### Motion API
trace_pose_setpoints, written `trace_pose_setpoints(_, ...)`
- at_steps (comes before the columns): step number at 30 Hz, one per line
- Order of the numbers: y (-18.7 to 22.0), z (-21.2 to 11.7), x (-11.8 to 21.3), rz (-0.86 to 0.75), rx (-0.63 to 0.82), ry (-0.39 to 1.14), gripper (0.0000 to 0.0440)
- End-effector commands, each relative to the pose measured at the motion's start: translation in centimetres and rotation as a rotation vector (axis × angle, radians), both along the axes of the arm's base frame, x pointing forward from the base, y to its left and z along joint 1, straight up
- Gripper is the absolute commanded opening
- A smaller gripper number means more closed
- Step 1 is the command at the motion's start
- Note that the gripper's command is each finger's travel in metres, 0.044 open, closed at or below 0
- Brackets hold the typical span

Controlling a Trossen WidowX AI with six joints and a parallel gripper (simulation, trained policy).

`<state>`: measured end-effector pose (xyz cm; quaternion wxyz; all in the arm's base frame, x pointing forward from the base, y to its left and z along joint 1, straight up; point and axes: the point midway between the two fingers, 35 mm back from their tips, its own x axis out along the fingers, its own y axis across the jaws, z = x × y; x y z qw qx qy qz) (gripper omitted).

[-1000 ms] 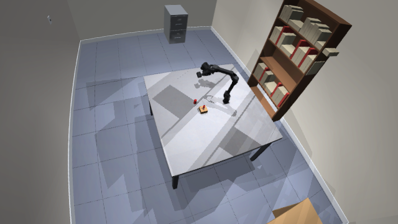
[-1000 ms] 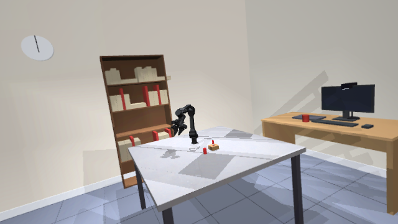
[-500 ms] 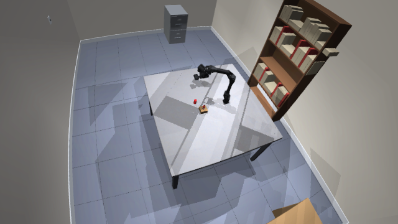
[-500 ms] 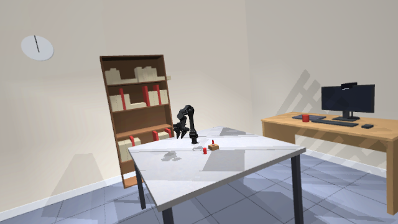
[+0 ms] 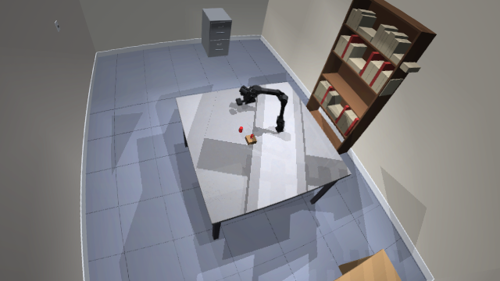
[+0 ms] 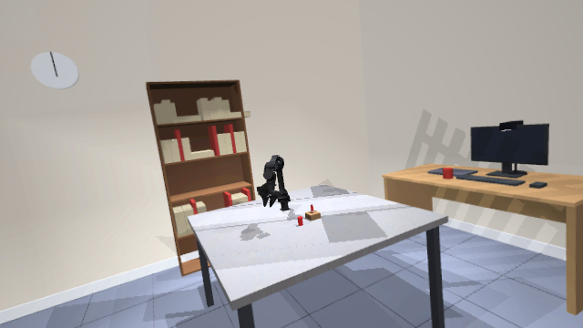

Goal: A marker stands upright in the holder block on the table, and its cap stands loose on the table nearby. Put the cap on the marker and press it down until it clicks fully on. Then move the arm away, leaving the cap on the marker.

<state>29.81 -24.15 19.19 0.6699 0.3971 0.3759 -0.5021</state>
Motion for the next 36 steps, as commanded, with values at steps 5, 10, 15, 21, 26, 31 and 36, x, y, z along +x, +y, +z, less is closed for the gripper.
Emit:
trace_pose_setpoints(5, 1.1, -1.2, 1.4, -0.02, 0.053, 0.022, 0.0324)
trace_pose_setpoints(10, 1.8, -1.9, 2.2, -0.031, 0.083, 0.035, 0.0324)
trace_pose_setpoints(15, 2.5, -2.5, 2.9, -0.042, 0.112, 0.049, 0.0324)
trace_pose_setpoints(21, 3.5, -3.3, 3.8, -0.052, 0.145, 0.064, 0.0324)
trace_pose_setpoints(26, 4.3, -3.9, 4.5, -0.059, 0.172, 0.077, 0.0323)
trace_pose_setpoints(31, 5.3, -4.5, 5.1, -0.061, 0.198, 0.091, 0.0322)
trace_pose_setpoints(36, 6.3, -5.0, 5.7, -0.06, 0.224, 0.105, 0.0321)
